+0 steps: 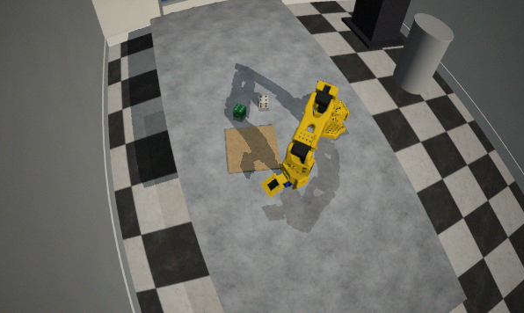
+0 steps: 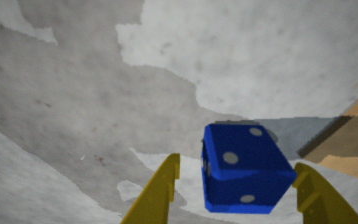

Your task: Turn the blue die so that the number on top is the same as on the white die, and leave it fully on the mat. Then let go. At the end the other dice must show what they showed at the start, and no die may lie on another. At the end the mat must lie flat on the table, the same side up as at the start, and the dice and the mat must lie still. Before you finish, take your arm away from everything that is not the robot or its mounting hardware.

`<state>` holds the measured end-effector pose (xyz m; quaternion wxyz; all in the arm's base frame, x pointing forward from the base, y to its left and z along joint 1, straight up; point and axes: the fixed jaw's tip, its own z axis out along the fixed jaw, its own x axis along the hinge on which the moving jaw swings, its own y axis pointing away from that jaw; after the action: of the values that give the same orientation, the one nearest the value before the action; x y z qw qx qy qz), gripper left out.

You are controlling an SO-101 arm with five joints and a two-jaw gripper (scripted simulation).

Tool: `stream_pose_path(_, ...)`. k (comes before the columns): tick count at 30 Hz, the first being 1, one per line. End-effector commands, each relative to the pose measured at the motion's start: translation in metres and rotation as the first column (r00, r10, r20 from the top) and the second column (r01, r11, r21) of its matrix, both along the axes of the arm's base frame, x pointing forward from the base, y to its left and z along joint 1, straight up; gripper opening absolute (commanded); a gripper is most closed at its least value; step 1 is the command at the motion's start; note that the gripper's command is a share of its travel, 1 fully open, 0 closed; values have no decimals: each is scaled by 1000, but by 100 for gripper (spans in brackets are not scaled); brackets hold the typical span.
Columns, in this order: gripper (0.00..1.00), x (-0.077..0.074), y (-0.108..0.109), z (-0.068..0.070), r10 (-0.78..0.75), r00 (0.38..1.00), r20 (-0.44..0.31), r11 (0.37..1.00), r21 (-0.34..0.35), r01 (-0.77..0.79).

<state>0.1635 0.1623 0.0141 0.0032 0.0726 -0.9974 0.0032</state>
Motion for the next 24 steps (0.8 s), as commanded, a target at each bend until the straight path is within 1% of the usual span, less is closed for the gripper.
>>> stream_pose_path(1,34,9,10,19,-5,997,76,997,73,-1)
stream_pose_path(11,31,10,8,19,-5,997,77,997,73,-1)
stream_pose_path(24,21,11,2,18,-5,997,78,997,71,-1)
